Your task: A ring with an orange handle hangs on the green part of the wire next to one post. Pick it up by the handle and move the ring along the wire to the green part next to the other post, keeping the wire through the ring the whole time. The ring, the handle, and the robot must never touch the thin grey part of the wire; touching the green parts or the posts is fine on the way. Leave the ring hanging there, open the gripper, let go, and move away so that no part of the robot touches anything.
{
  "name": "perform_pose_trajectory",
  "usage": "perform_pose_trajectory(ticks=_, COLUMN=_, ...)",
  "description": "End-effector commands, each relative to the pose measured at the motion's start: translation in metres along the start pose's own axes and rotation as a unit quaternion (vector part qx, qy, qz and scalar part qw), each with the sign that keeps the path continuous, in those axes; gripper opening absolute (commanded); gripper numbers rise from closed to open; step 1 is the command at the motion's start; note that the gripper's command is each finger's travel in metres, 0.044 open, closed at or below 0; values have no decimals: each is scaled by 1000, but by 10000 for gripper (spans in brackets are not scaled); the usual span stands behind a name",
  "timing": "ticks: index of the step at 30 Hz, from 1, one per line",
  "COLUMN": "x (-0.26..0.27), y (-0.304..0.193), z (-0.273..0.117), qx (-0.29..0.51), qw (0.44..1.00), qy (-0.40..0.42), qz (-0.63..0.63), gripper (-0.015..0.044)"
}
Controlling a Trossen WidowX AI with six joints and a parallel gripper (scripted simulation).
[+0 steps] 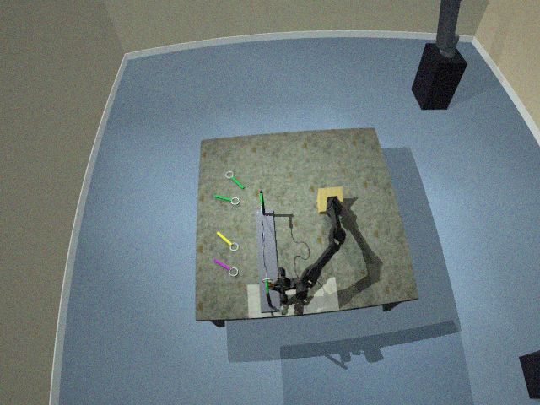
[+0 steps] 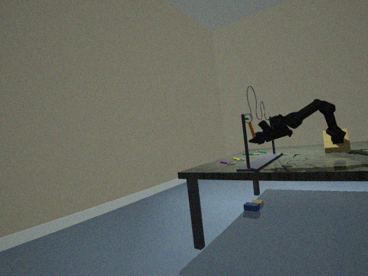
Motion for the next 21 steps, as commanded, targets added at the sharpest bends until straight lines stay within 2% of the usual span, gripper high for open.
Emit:
perform_pose_trajectory(ticks=1, x=-6, y=1, z=-6, qx=32, qw=999, qy=-5, qz=-2, gripper=-150)
perform_pose_trajectory(ticks=15, x=-23, y=18, z=-33, qx=151, qw=988, qy=-22, qz=-25, gripper=-150)
perform_pose_trajectory(ticks=21, x=-34, y=19, z=-33, qx=152, qw=986, qy=-32, qz=-51, gripper=-150)
Point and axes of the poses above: the point midway between the two fingers, 35 mm back from their tips, its own z axis out along the fingers, its own x axis across the jaws, y = z × x, the point moved 5 cm from there along -z, back along the fingers, and after that the axes turned 3 degrees about z, right-handed, at the moved point
